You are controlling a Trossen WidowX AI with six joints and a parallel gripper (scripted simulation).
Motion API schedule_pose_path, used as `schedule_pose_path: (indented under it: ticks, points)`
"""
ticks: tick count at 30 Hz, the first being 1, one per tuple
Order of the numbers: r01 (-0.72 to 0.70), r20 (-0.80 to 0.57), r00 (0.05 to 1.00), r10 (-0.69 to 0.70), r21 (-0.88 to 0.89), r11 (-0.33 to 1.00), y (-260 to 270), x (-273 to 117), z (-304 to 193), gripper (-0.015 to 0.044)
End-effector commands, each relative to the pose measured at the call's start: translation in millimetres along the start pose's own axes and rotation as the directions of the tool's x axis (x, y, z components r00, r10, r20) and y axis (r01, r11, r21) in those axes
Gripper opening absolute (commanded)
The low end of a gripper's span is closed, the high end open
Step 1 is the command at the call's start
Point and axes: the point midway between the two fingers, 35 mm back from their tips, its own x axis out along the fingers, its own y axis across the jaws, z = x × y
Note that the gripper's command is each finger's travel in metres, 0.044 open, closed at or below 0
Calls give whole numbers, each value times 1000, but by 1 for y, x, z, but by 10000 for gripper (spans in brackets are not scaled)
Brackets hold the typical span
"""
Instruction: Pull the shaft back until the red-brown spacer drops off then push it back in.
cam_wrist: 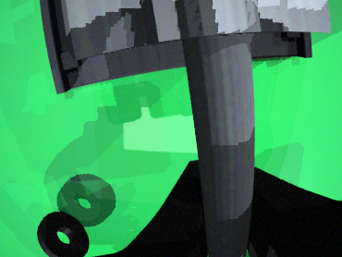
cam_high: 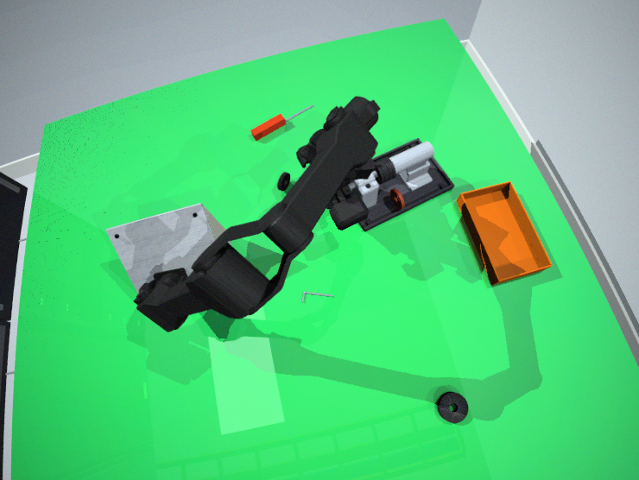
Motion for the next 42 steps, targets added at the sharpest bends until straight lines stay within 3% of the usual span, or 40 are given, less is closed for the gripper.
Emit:
schedule_pose_path:
  ticks: [1,42]
  points:
    - [-3,21,1000,3,9,1000,1,-1,5,0]
    - [-3,21,1000,3,9,1000,0,-1,2,0]
